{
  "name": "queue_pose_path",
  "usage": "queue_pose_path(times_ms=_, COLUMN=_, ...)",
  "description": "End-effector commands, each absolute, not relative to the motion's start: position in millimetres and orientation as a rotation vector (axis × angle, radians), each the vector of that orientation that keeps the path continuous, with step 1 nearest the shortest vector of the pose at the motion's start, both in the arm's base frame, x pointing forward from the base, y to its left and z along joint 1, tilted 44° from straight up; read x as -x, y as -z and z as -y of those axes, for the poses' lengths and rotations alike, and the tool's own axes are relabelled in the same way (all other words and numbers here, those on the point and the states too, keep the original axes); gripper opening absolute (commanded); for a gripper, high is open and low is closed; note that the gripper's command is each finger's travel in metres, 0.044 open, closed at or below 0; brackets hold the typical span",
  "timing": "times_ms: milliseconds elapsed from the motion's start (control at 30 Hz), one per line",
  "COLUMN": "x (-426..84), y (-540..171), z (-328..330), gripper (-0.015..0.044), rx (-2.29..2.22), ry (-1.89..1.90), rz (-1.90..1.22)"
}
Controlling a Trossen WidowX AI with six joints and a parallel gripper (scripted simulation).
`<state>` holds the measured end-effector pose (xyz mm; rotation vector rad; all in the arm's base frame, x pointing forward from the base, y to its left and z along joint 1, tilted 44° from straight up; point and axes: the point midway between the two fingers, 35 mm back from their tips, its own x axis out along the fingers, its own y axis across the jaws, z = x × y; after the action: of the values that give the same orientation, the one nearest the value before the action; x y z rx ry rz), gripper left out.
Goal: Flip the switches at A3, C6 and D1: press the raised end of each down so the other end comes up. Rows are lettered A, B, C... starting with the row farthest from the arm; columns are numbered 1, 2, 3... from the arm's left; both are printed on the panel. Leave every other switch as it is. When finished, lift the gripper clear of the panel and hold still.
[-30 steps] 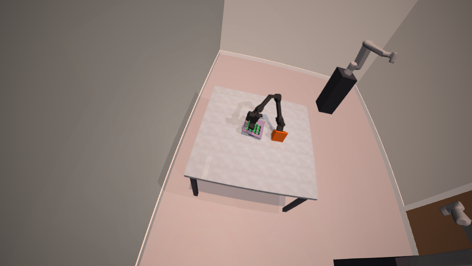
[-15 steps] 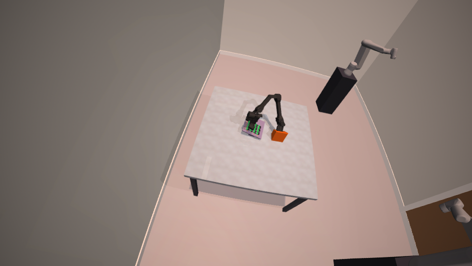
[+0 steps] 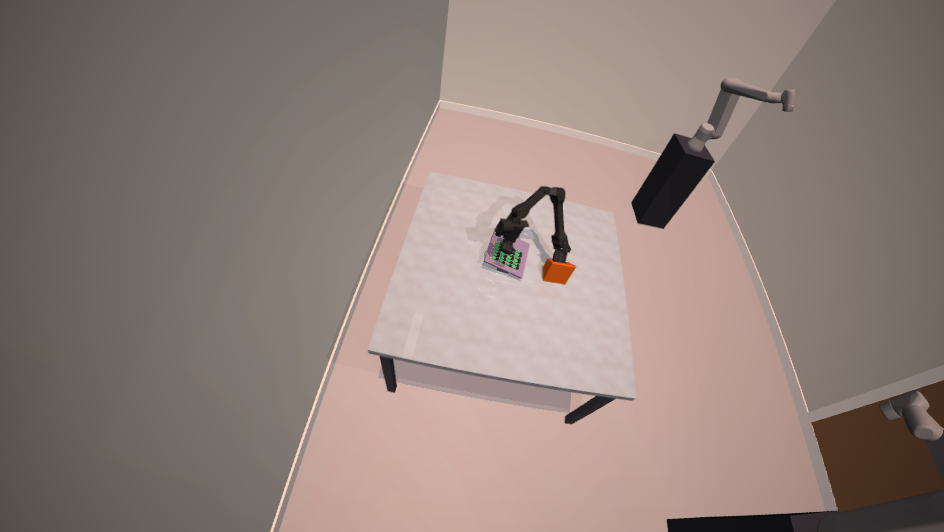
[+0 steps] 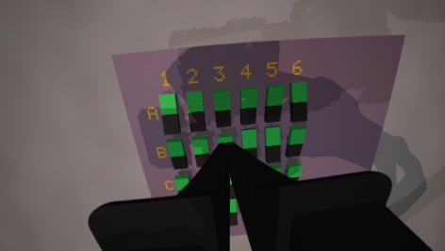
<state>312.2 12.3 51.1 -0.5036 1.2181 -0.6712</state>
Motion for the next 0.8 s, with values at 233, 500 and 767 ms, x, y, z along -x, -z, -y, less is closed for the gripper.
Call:
queue_pose_path(times_ms=233, x=-259.7, y=-83.5, z=14.5, gripper=0.0000, rx=0.498, ry=0.679, rz=-1.224)
queue_pose_path(times_ms=500, x=-238.2, y=-83.2, z=33.7, gripper=0.0000, rx=0.498, ry=0.682, rz=-1.230)
queue_pose_path(times_ms=767, x=-243.8, y=-64.6, z=54.5, gripper=0.0000, rx=0.493, ry=0.690, rz=-1.247)
